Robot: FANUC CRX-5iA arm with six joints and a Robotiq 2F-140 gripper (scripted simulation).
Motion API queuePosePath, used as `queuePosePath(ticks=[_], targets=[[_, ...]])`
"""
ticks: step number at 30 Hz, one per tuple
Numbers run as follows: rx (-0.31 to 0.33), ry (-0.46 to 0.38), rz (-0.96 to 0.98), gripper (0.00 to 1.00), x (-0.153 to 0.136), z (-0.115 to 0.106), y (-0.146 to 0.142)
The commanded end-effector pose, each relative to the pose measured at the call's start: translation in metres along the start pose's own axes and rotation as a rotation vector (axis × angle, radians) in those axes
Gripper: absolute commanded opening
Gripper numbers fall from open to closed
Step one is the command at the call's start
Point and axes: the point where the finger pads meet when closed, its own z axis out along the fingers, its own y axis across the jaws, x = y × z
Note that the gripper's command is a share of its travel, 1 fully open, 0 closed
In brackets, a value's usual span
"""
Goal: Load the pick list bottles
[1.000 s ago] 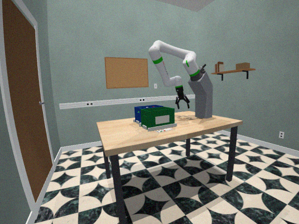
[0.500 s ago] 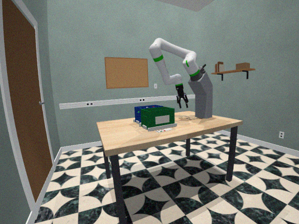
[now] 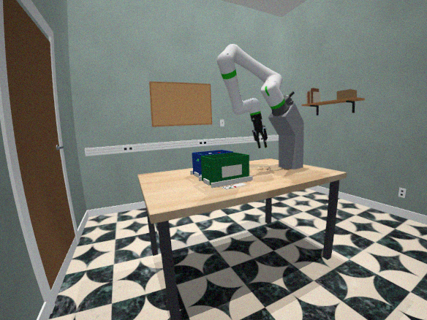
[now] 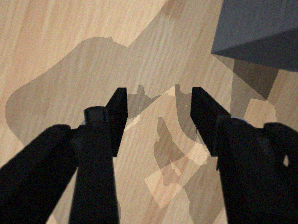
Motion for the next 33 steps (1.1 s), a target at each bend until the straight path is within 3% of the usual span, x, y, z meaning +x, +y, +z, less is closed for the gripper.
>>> queuePosePath(ticks=[1,33], targets=[[-0.001,0.001,0.001,0.44,0.003,-0.019,0.002],[-0.001,0.001,0.001,0.44,0.029,-0.155,0.018]])
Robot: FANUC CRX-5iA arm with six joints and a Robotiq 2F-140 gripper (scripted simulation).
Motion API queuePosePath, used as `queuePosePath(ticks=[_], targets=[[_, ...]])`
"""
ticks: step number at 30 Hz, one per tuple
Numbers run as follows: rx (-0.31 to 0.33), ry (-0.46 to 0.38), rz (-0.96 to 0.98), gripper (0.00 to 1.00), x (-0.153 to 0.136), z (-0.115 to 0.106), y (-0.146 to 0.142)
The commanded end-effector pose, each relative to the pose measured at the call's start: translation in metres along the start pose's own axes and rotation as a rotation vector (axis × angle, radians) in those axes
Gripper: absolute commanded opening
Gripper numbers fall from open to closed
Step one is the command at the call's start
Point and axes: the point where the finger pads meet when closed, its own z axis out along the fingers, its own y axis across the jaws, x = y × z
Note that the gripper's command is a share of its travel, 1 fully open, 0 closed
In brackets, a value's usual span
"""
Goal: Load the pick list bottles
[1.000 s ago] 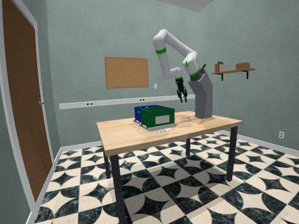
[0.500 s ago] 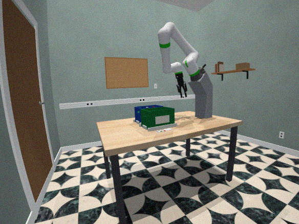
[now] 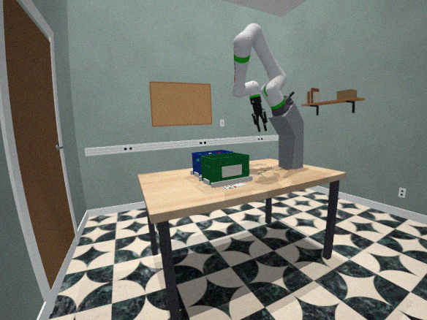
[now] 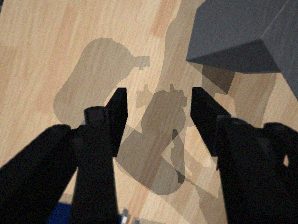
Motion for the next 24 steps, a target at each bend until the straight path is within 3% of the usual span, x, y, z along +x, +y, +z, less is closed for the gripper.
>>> queuePosePath(ticks=[1,6,11,13,24], targets=[[0.001,0.0,-0.001,0.44,0.003,-0.018,0.001],[0.006,0.0,-0.034,0.44,0.001,-0.032,0.006],[-0.12,0.064,-0.121,0.44,-0.005,-0.024,0.017],[-0.12,0.064,-0.121,0.44,-0.005,-0.024,0.017],[-0.304,0.22,-0.37,0.44,-0.021,-0.024,0.019]])
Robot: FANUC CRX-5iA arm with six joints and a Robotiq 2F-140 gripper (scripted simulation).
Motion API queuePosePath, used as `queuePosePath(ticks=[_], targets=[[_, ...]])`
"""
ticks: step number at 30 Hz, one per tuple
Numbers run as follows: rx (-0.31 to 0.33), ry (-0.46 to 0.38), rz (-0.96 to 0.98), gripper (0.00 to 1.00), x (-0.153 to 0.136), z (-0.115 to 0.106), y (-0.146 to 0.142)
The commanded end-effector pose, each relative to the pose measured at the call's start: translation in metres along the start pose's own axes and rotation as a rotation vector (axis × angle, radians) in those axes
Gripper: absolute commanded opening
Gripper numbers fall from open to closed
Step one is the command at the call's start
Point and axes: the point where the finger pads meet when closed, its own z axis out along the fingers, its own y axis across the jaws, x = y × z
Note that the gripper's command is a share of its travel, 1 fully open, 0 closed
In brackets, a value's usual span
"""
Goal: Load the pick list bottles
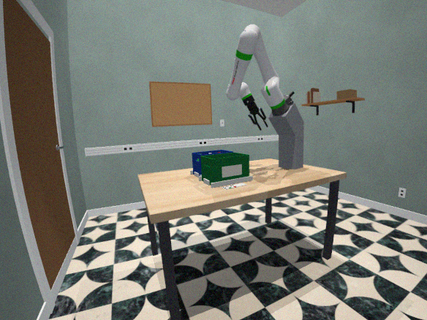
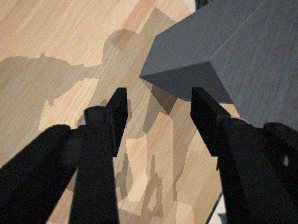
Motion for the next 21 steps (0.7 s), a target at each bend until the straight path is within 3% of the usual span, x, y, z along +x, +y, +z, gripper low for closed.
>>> queuePosePath(ticks=[1,6,12,21], targets=[[-0.078,0.097,-0.096,0.44,-0.005,-0.002,-0.002],[-0.108,0.145,-0.163,0.44,-0.014,-0.004,-0.009],[-0.159,0.263,-0.32,0.44,-0.03,-0.008,-0.023],[-0.169,0.393,-0.507,0.44,-0.061,-0.013,-0.043]])
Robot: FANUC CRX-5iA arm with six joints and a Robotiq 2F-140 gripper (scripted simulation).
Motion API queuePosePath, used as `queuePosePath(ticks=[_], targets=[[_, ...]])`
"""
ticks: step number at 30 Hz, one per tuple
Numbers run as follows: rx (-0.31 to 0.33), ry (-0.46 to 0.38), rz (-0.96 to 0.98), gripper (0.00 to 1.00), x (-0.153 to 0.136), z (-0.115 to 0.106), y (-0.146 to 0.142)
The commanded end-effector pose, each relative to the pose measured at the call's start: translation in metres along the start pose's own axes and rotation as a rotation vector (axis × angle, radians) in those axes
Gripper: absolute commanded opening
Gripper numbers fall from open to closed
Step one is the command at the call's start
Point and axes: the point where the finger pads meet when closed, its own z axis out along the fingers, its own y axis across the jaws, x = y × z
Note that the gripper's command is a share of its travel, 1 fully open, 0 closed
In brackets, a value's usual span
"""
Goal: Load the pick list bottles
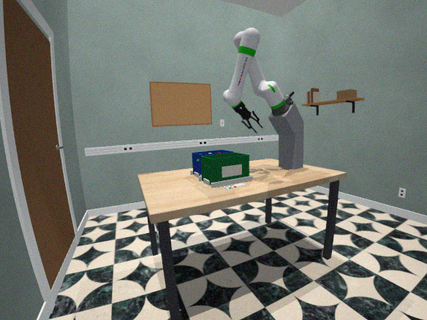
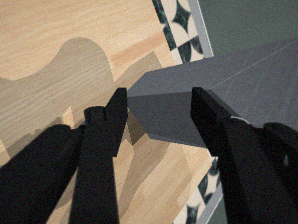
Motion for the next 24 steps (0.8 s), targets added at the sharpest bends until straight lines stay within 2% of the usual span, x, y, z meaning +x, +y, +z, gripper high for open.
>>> queuePosePath(ticks=[1,11,17,24], targets=[[-0.009,0.087,-0.068,0.44,-0.006,-0.006,-0.01],[0.012,0.179,-0.188,0.44,-0.031,-0.022,-0.038],[0.051,0.256,-0.298,0.44,-0.052,-0.033,-0.056],[0.081,0.295,-0.36,0.44,-0.072,-0.042,-0.069]])
